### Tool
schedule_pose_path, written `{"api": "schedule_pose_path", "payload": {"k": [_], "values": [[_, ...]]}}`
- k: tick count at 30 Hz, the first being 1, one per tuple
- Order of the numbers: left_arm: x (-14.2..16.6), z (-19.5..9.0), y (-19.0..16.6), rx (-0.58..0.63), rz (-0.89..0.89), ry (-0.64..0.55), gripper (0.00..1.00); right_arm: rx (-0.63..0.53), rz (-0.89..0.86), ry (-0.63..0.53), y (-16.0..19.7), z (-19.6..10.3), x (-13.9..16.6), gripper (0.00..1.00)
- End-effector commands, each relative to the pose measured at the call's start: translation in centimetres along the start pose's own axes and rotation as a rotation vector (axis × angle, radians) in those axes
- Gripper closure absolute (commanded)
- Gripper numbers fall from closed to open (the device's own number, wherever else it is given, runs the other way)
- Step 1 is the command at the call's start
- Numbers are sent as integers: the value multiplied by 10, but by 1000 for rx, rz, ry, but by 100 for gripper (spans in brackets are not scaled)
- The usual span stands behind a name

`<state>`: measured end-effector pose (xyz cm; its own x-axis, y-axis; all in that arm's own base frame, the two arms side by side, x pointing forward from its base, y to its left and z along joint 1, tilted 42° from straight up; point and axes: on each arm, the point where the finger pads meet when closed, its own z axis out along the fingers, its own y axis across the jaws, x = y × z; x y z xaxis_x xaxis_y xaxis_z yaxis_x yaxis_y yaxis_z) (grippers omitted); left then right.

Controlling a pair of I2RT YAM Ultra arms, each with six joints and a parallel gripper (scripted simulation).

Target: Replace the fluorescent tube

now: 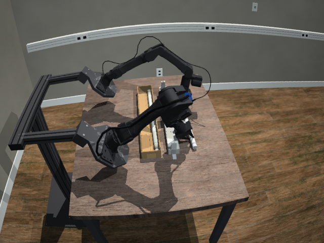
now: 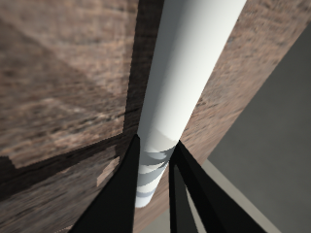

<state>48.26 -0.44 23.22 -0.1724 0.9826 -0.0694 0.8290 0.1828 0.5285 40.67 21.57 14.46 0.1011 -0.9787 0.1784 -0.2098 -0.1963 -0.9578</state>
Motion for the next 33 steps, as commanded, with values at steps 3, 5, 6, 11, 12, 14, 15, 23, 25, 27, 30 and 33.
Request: {"api": "schedule_pose_path", "payload": {"k": [3, 5, 6, 11, 12, 14, 15, 23, 25, 27, 30, 33], "values": [[-4, -28, 15, -67, 7, -28, 89, 44, 32, -22, -17, -4, -6, 89], [-4, -28, 15, -67, 7, -28, 89, 44, 32, -22, -17, -4, -6, 89], [-4, -28, 15, -67, 7, -28, 89, 44, 32, -22, -17, -4, -6, 89], [-4, -28, 15, -67, 7, -28, 89, 45, 32, -22, -17, -4, -6, 89], [-4, -28, 15, -67, 7, -28, 89, 44, 32, -22, -17, -4, -6, 89], [-4, -28, 15, -67, 7, -28, 89, 44, 32, -22, -17, -4, -6, 89], [-4, -28, 15, -67, 7, -28, 89, 44, 32, -22, -17, -4, -6, 51], [-4, -28, 15, -67, 7, -28, 89, 44, 32, -22, -17, -4, -6, 51], [-4, -28, 15, -67, 7, -28, 89, 44, 32, -22, -17, -4, -6, 51], [-4, -28, 15, -67, 7, -28, 89, 44, 32, -22, -17, -4, -6, 51], [-4, -28, 15, -67, 7, -28, 89, 44, 32, -22, -17, -4, -6, 51], [-4, -28, 15, -67, 7, -28, 89, -5, 0, 2, 4, -17, 1, 51]]}}
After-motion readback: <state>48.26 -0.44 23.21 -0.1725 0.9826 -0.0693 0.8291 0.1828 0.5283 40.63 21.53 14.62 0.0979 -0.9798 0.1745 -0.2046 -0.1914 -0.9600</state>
